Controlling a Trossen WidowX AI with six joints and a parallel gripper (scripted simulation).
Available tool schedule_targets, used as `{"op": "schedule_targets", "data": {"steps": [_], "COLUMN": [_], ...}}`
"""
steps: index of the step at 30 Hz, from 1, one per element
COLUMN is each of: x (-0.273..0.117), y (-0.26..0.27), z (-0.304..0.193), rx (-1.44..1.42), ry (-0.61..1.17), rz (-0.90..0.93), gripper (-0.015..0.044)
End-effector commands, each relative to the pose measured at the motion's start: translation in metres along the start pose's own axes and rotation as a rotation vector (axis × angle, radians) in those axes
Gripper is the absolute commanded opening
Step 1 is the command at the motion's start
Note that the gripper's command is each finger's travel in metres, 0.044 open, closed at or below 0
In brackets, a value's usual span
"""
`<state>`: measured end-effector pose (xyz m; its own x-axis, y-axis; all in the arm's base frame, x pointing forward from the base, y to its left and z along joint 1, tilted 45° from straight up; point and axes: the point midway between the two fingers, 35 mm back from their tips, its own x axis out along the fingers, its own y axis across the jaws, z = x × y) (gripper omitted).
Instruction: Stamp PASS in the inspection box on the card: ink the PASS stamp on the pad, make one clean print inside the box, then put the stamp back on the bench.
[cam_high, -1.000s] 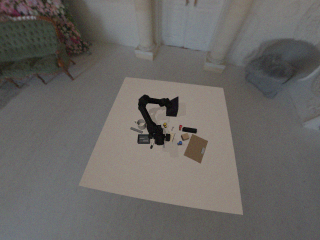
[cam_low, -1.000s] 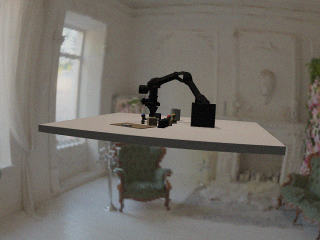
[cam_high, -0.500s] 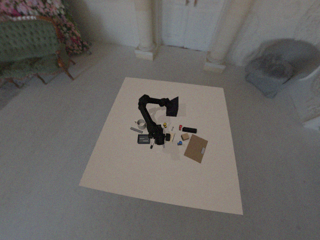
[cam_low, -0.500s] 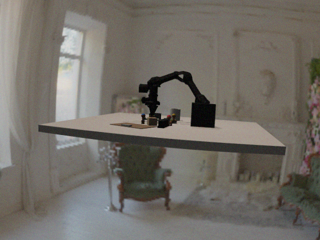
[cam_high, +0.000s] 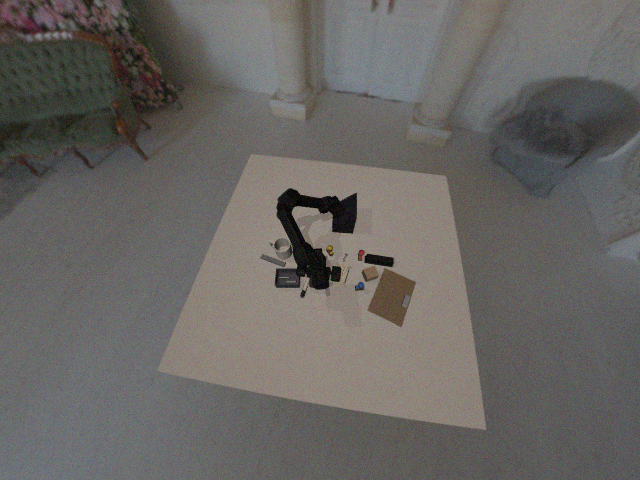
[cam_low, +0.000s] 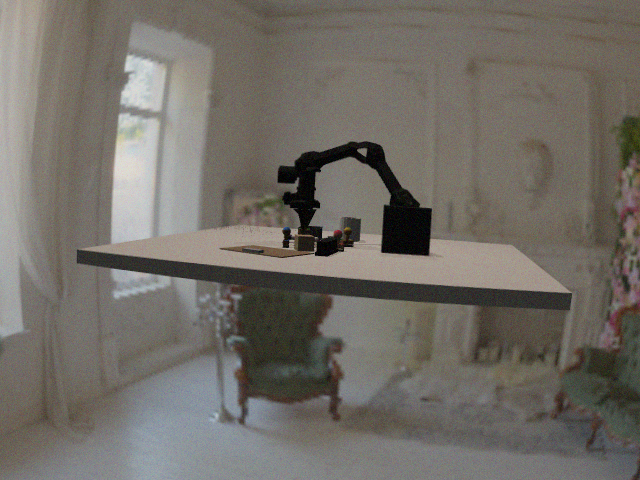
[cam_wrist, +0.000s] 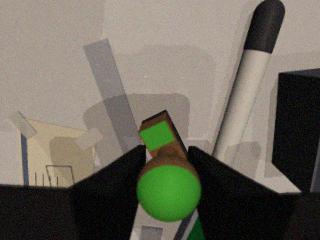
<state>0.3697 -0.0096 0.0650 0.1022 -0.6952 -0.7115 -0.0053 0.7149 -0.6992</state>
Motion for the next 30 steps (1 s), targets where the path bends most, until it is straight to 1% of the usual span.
{"op": "schedule_targets", "data": {"steps": [1,30], "x": [-0.003,-0.017], "y": [0.000,0.000], "z": [0.001,0.001], "rx": [0.007,0.006], "ry": [-0.002,-0.002], "rz": [0.004,0.007], "gripper": [0.0000,0.0000]}}
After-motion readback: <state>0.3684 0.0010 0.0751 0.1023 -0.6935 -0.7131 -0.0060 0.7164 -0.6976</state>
